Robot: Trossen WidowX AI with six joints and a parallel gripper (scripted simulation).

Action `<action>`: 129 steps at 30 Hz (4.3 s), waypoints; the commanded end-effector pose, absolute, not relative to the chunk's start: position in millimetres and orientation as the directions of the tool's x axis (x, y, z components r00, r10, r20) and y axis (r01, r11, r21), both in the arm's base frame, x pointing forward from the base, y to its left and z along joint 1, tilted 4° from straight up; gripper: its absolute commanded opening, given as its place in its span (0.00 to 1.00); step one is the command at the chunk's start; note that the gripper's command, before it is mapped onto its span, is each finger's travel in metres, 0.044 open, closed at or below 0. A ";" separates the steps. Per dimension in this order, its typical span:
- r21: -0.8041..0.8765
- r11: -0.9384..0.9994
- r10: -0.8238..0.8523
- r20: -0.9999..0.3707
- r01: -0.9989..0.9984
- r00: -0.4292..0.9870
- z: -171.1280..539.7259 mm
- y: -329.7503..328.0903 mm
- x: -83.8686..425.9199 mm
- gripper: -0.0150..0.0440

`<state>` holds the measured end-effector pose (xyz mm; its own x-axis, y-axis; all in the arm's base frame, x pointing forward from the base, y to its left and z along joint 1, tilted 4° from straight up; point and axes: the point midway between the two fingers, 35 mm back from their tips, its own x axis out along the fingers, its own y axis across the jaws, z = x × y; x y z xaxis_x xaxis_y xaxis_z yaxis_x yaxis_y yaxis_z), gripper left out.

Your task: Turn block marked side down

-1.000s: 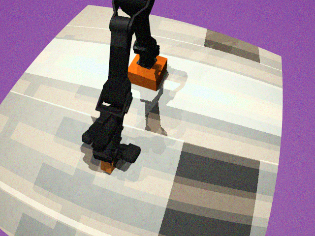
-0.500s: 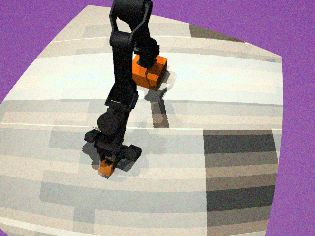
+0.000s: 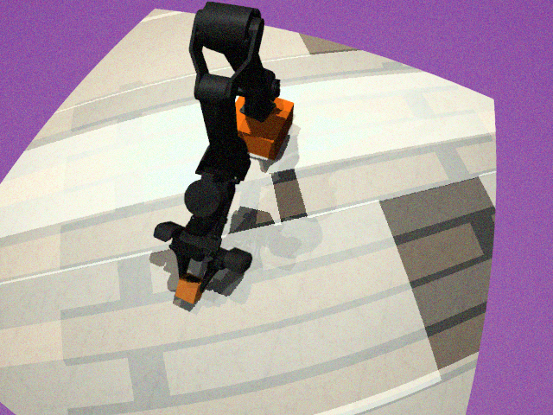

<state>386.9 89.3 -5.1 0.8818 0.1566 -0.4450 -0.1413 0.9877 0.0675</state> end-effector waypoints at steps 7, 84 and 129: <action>0.070 0.988 0.153 -0.429 -0.136 0.890 -3.0 88.6 386.0 0.25; 0.071 0.988 0.134 -0.833 -0.136 0.538 67.3 80.8 364.6 1.00; 0.069 0.988 0.078 -0.995 -0.137 0.058 47.2 87.2 403.3 1.00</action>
